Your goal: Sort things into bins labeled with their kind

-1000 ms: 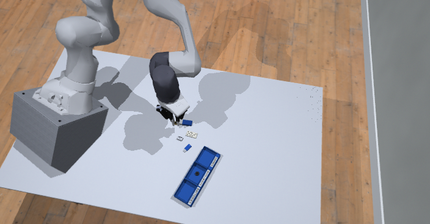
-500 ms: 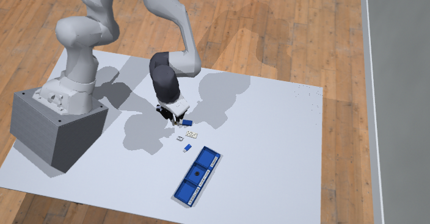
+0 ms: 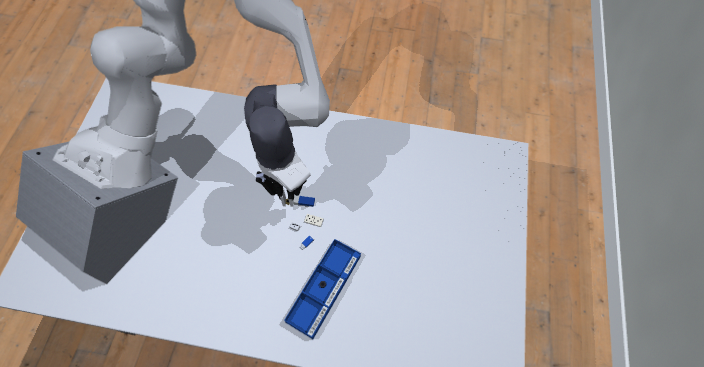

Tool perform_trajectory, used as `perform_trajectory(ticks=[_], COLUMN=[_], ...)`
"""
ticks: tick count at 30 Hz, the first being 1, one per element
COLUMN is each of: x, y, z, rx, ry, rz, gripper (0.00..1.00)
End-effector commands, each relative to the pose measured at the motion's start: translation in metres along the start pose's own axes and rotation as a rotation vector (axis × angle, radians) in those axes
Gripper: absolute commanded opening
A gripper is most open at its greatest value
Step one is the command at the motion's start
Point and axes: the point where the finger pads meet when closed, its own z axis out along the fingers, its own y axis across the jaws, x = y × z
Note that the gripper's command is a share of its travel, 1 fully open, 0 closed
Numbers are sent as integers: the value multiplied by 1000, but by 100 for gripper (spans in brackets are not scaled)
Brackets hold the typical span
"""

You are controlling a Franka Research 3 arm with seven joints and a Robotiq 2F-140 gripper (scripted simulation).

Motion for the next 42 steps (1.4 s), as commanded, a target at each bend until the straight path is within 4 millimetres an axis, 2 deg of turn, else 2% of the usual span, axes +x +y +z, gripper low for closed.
perform_trajectory(ticks=[1,37,42], x=[1,0,27], y=[1,0,-12], z=[-1,-1,-1], rx=[0,0,0], ry=[0,0,0], rz=[8,8,8], gripper=[7,7,7])
